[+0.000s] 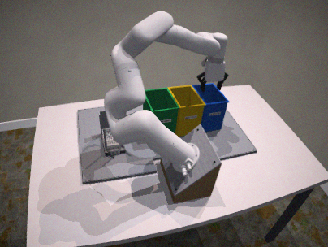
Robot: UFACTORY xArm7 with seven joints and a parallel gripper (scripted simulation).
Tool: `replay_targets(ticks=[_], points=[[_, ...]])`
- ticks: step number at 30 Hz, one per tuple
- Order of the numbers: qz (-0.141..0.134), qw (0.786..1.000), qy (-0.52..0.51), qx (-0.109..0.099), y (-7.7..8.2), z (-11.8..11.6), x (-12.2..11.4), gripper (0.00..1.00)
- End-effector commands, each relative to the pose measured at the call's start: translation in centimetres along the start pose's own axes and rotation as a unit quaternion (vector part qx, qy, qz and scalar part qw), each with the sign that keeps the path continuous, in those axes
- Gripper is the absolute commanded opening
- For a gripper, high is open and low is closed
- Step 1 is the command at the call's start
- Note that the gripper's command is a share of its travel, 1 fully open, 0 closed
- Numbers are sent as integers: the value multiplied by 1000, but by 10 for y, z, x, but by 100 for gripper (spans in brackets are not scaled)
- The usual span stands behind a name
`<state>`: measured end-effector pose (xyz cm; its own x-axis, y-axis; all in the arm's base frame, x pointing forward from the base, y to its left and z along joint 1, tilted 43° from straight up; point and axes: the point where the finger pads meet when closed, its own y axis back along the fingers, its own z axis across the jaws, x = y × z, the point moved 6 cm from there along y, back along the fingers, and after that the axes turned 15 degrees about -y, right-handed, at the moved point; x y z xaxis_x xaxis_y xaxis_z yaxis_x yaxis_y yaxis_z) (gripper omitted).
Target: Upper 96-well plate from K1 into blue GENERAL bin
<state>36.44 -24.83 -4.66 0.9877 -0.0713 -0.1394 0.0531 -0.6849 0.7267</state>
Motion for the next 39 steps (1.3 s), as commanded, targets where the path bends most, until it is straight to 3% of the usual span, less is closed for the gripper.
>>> replay_targets(ticks=[1, 16, 39], points=[[2, 1000, 0, -2, 8, 1, 0, 100], [2, 1000, 0, -2, 42, 1, 0, 100], [2, 1000, 0, -2, 42, 1, 0, 100]])
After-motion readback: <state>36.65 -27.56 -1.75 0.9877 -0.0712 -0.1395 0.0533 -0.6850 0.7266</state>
